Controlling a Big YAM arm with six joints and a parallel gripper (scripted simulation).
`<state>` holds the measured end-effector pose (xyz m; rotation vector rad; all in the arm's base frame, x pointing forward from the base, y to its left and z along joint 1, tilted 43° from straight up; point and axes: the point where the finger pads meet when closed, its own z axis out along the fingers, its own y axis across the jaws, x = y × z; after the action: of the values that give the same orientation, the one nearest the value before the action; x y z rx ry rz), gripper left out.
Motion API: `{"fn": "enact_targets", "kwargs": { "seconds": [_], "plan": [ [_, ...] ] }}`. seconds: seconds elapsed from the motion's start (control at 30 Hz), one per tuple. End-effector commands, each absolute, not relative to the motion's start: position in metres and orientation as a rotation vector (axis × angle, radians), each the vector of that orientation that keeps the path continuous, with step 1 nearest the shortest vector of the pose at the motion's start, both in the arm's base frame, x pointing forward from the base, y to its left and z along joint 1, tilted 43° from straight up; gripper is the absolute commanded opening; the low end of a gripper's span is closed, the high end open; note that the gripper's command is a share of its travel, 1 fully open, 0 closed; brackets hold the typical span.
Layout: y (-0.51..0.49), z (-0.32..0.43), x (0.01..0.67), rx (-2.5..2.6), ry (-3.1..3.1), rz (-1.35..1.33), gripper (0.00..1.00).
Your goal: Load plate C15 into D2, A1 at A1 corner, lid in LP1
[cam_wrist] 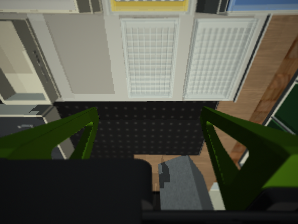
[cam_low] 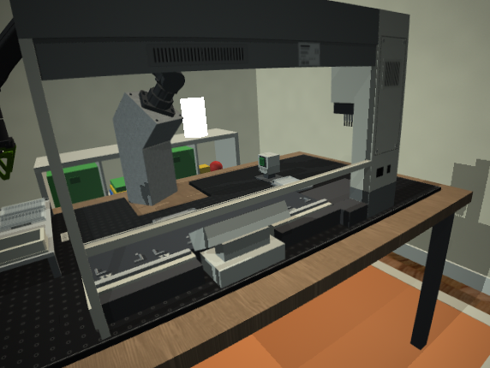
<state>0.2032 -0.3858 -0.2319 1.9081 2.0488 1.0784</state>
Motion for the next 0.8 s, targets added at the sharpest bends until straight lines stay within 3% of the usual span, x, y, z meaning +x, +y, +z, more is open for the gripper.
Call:
{"fn": "enact_targets", "kwargs": {
  "seconds": [0.0,0.77],
  "plan": [
    [-0.391,-0.239,0.212,1.9,2.047,1.061,1.0],
    [-0.373,-0.261,0.227,1.909,2.041,1.067,1.0]
  ]
}}
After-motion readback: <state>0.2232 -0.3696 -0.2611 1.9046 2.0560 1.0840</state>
